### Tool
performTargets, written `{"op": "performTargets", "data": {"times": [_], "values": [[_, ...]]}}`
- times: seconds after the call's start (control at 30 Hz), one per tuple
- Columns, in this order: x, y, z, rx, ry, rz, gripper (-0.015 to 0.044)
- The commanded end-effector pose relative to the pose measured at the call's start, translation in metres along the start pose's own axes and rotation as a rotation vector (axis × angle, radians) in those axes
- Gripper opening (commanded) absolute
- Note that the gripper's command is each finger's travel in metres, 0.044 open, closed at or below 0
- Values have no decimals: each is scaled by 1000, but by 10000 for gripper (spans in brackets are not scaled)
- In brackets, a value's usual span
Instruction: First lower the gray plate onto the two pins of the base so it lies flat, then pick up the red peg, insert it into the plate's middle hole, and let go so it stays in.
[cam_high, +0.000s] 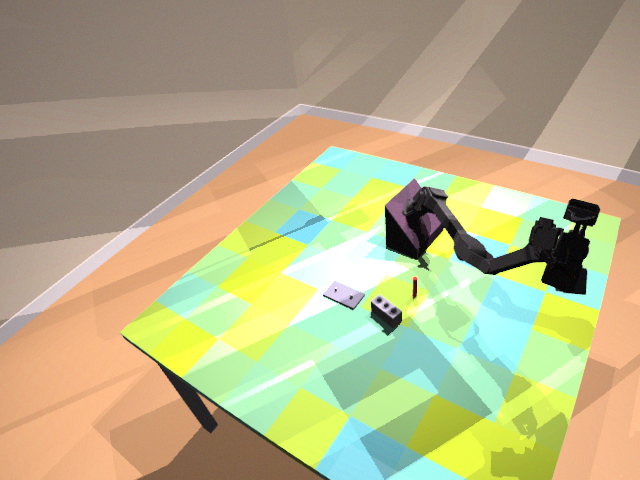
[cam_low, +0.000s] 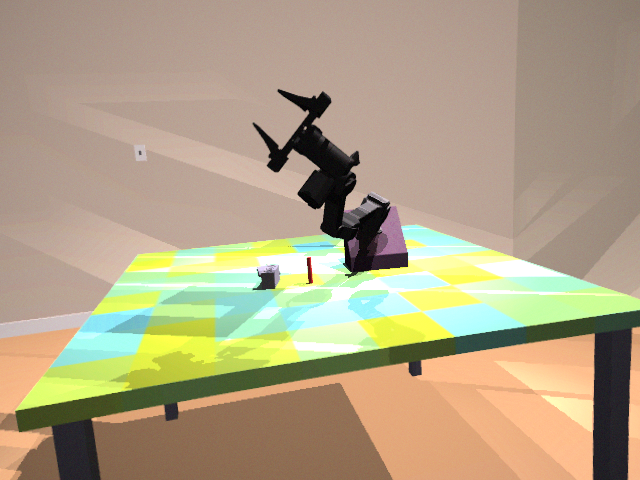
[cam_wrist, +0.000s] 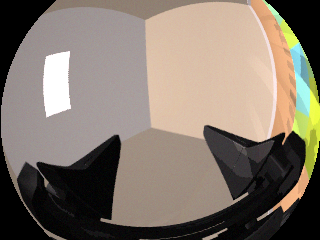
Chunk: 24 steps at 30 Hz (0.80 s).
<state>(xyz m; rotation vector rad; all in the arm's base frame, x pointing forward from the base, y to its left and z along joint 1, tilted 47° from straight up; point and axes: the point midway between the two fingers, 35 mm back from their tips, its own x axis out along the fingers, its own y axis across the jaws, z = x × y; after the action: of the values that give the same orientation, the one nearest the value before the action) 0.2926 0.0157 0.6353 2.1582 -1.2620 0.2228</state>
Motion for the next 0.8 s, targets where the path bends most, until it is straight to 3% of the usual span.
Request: {"op": "performTargets", "data": {"times": [0.0,0.1,0.33,0.43,0.77], "values": [[0,0,0,0,0,0,426],[-1,16,-2,79,21,11,440],[-20,113,0,480,63,8,440],[-23,121,4,587,84,20,440],[-10,233,79,1212,20,-6,440]]}}
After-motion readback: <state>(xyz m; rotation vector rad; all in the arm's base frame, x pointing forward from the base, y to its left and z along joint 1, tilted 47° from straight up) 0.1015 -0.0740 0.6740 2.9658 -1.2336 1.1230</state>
